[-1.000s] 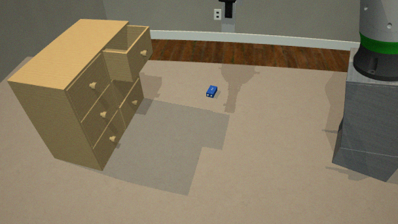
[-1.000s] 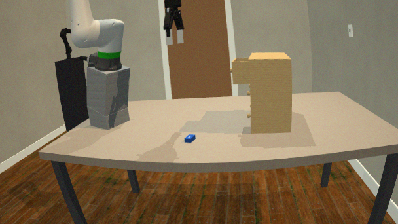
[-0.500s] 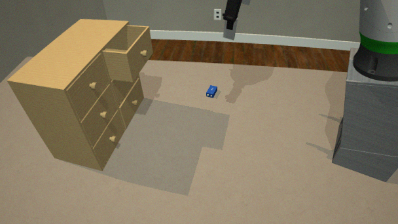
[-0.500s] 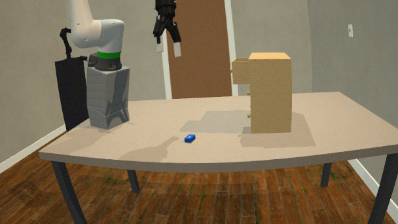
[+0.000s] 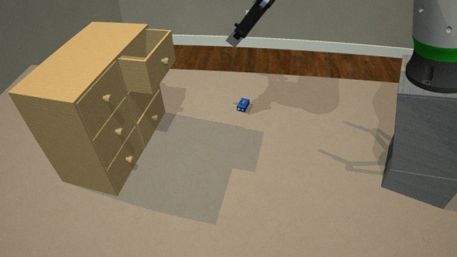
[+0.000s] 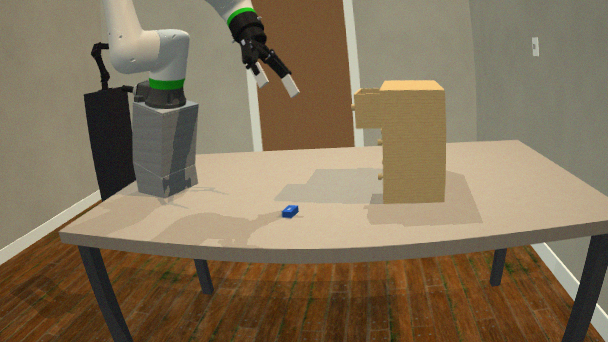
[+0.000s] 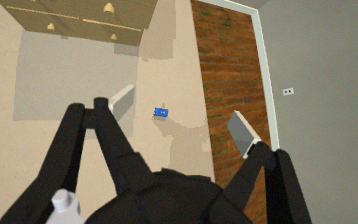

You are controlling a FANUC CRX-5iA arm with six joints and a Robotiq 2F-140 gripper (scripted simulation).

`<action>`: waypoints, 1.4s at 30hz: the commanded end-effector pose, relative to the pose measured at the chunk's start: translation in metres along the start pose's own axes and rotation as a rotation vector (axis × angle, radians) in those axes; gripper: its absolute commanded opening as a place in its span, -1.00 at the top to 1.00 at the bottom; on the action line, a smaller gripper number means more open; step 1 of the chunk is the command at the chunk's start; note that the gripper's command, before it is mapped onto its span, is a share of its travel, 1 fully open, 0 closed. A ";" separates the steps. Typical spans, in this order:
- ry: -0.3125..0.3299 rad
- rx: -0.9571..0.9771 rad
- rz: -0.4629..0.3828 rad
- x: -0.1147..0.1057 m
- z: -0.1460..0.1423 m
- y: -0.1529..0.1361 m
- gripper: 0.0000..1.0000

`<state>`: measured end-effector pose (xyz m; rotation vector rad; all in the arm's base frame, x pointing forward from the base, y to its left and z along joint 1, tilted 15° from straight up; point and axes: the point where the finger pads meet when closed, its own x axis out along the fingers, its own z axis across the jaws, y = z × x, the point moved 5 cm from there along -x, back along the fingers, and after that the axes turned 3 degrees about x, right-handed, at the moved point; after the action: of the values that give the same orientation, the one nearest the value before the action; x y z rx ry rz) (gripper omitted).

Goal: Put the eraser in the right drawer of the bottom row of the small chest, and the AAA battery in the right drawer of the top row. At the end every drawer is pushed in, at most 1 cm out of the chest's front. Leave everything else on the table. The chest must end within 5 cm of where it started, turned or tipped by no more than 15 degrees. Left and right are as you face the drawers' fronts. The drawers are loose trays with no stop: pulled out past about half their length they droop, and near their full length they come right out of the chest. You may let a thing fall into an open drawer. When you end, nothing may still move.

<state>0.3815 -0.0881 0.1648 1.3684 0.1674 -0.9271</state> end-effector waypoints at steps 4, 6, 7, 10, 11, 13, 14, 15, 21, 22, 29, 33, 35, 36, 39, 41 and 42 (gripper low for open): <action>0.200 0.021 0.251 0.022 -0.048 0.003 -1.00; 0.248 0.020 0.263 0.021 -0.058 0.001 -1.00; 0.291 0.018 0.270 0.019 -0.067 -0.002 -1.00; 0.382 0.012 0.273 0.015 -0.085 -0.011 -1.00; 0.398 0.011 0.272 0.014 -0.088 -0.012 -1.00; 0.415 0.009 0.270 0.013 -0.091 -0.014 -1.00; 0.418 0.009 0.270 0.013 -0.092 -0.015 -1.00; 0.418 0.009 0.270 0.013 -0.092 -0.015 -1.00; 0.418 0.009 0.270 0.013 -0.092 -0.015 1.00; 0.418 0.009 0.270 0.013 -0.092 -0.015 1.00; 0.418 0.009 0.270 0.013 -0.092 -0.015 1.00; 0.418 0.009 0.270 0.013 -0.092 -0.015 1.00; 0.418 0.009 0.270 0.013 -0.092 -0.015 1.00; 0.418 0.009 0.270 0.013 -0.092 -0.015 1.00; 0.418 0.009 0.270 0.013 -0.092 -0.015 1.00; 0.418 0.009 0.270 0.013 -0.092 -0.015 1.00; 0.418 0.009 0.270 0.014 -0.092 -0.014 1.00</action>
<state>0.4175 -0.0121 0.1223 1.5361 0.2749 -0.4074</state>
